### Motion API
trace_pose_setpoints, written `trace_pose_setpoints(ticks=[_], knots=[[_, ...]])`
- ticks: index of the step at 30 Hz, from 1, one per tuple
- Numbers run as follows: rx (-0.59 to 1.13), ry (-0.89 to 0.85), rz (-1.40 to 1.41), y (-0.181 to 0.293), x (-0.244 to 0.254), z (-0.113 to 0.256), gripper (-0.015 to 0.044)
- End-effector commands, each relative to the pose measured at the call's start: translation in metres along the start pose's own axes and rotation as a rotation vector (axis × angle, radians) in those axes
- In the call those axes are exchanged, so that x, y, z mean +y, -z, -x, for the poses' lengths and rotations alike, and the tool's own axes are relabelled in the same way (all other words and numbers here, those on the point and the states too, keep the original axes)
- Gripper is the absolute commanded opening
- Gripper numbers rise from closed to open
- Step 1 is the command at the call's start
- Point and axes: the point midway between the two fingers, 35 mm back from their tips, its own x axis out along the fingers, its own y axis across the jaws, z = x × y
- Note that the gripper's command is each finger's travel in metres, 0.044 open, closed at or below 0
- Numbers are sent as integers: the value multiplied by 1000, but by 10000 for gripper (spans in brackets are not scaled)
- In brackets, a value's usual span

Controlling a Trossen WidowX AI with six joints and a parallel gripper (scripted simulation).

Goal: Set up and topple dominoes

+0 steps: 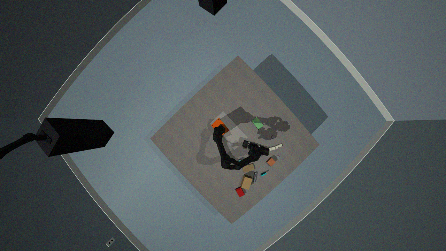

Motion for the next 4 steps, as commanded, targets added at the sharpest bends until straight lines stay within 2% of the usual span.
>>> trace_pose_setpoints(ticks=[1, 4], knots=[[-1, 1, -2, 0, 0, 0, 0], [-1, 1, -2, 0, 0, 0, 0]])
